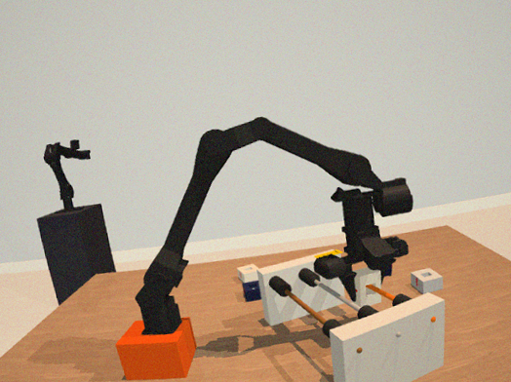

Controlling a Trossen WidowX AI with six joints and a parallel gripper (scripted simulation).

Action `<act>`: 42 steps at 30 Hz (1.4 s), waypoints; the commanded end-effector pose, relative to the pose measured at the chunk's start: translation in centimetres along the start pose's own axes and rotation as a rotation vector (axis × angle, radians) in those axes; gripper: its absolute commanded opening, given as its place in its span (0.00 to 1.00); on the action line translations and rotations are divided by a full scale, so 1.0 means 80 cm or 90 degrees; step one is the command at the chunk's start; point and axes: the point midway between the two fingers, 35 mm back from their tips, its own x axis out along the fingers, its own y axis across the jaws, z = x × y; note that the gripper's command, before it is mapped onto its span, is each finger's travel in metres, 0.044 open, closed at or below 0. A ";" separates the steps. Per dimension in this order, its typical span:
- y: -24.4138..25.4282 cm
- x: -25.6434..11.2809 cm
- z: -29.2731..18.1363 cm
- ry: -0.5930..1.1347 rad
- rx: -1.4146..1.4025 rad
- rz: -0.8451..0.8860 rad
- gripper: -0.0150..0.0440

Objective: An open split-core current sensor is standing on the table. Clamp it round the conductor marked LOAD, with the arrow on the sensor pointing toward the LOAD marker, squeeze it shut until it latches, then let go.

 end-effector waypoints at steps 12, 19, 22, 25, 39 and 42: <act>0.000 0.000 0.000 0.000 0.000 0.000 0.60; 0.000 0.000 0.000 0.000 0.000 0.000 0.52; 0.000 0.000 0.000 0.000 0.000 0.000 0.48; 0.000 0.000 0.000 0.000 0.000 0.000 0.45; -0.001 -0.001 0.000 0.001 0.001 -0.003 0.25; -0.001 -0.001 0.000 0.001 0.001 -0.003 0.25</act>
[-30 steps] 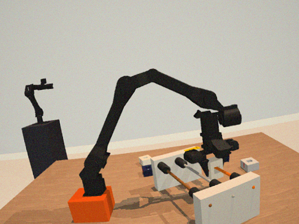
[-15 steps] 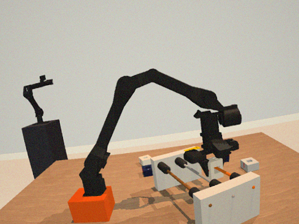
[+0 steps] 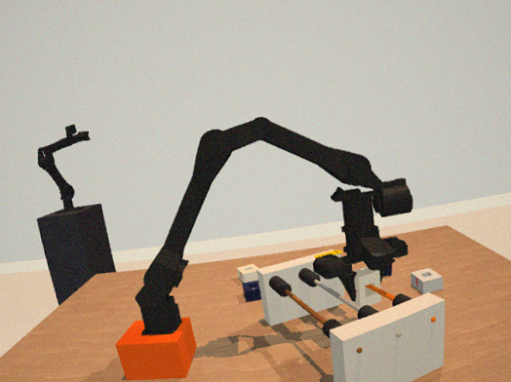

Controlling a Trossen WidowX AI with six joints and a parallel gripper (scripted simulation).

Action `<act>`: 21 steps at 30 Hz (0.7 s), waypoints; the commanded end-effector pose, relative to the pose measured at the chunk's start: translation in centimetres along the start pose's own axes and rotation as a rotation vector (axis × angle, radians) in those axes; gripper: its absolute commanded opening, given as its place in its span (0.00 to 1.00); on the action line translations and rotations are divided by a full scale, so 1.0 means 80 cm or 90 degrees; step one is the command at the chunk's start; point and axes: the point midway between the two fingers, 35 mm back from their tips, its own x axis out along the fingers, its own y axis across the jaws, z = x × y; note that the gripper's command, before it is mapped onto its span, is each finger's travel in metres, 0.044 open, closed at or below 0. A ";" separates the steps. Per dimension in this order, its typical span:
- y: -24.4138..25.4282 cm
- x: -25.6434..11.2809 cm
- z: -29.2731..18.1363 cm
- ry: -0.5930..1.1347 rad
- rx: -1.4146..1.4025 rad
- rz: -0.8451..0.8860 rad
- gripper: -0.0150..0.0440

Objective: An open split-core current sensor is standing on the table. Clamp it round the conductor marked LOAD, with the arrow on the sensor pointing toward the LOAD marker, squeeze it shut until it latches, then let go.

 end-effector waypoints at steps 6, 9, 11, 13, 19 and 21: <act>0.000 0.000 0.000 0.000 0.000 0.000 0.25; 0.000 0.000 0.000 0.000 0.000 0.000 0.25; 0.000 0.000 0.000 0.000 0.000 0.000 0.25; 0.000 0.000 0.000 0.000 0.000 0.000 0.25; 0.001 0.001 0.000 -0.001 0.000 0.002 0.30; 0.001 0.001 0.000 -0.001 0.000 0.002 0.39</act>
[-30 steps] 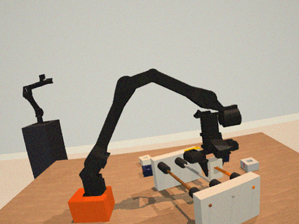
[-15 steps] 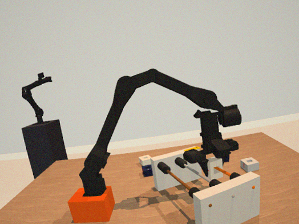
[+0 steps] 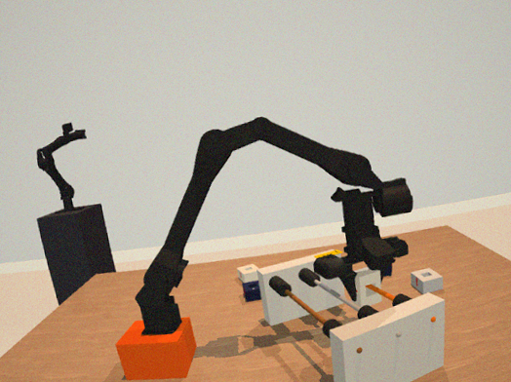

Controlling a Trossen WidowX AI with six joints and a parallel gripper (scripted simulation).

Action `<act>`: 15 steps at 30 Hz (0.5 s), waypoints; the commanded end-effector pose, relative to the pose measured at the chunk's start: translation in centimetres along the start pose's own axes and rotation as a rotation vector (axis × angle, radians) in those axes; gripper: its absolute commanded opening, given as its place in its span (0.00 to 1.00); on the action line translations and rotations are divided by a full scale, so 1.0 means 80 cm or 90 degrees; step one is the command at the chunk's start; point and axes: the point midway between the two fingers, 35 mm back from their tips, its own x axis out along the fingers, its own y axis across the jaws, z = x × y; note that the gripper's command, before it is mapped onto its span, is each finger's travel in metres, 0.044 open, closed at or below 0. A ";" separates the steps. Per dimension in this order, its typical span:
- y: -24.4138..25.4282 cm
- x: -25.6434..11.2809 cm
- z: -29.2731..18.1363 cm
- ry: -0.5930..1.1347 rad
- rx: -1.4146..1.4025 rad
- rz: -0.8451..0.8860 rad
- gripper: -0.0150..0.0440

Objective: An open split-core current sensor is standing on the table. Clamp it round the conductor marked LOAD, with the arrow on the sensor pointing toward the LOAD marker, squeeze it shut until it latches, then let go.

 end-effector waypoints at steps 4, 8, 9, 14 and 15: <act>0.000 0.000 0.000 0.000 0.000 0.000 0.57; 0.000 0.000 0.000 0.000 0.000 0.000 0.69; 0.000 0.000 0.000 0.000 0.000 0.000 0.69; 0.000 0.000 0.000 0.000 0.000 0.000 0.69; 0.000 0.000 0.000 0.000 0.000 0.000 0.69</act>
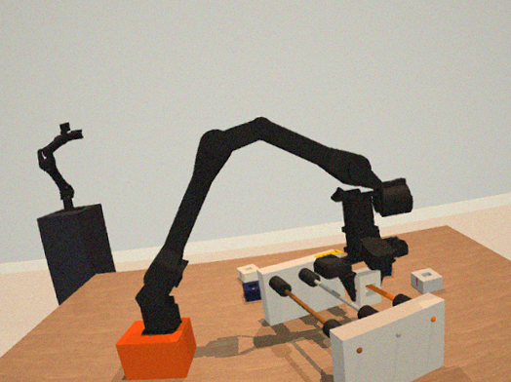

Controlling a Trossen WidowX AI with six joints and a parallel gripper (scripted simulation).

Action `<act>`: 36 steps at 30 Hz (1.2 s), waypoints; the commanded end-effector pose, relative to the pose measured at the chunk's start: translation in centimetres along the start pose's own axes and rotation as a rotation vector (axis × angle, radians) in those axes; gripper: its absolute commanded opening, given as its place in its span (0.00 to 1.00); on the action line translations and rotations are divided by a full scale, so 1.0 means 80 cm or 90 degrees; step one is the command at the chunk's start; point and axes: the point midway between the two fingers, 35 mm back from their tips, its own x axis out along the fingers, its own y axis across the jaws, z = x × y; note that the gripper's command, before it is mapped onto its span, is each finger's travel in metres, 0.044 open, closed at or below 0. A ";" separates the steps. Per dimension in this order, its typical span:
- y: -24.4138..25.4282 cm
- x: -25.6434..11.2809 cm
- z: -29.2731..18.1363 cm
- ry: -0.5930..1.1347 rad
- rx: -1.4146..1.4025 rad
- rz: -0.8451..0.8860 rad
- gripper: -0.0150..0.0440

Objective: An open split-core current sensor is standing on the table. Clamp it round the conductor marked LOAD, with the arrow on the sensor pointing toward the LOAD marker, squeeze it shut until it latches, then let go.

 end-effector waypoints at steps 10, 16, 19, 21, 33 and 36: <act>0.000 0.000 0.000 0.000 0.000 0.000 0.69; 0.000 0.000 0.000 0.000 0.000 0.000 0.69; 0.000 0.000 0.000 0.000 0.000 0.000 0.69; 0.000 0.000 0.000 0.000 0.000 0.000 0.69; 0.000 0.000 0.000 0.000 0.000 0.000 0.60; 0.000 0.000 0.000 0.000 0.000 0.000 0.56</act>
